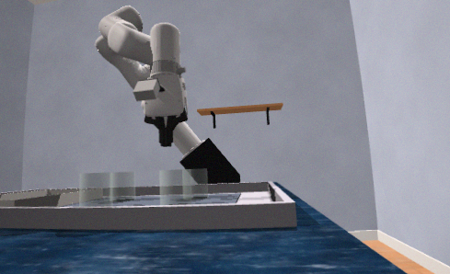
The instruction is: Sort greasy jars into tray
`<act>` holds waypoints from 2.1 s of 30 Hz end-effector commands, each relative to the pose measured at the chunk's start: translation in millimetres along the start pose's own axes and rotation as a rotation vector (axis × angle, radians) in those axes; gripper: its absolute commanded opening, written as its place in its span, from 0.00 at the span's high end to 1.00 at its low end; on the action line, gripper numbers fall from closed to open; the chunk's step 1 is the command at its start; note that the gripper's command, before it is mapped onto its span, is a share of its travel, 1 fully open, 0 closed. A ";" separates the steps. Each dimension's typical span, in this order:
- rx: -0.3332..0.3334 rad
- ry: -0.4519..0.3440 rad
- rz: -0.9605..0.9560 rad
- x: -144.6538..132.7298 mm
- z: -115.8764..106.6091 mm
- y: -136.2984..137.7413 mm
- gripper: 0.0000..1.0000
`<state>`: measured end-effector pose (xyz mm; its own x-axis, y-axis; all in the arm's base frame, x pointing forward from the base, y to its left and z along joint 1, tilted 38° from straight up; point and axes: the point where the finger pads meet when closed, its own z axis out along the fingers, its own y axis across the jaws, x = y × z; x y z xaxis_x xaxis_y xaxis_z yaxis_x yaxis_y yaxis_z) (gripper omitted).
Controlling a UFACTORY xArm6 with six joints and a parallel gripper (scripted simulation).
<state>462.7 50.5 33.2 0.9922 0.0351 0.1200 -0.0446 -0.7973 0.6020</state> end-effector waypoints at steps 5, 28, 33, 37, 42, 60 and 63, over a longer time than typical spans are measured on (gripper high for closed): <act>0.005 0.005 0.000 4.7 -2.8 78.5 1.00; 0.005 0.005 0.000 7.6 35.7 143.9 1.00; 0.005 0.005 0.000 7.7 54.8 143.8 1.00; 0.005 0.005 0.000 7.8 73.9 143.7 1.00; 0.005 0.005 0.000 7.8 73.9 143.7 1.00; 0.005 0.005 0.000 6.4 73.9 143.7 1.00; 0.005 0.005 0.000 6.3 73.9 143.7 1.00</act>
<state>470.4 -109.0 61.0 0.9919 0.0366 0.1214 -0.0437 -0.8001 0.5983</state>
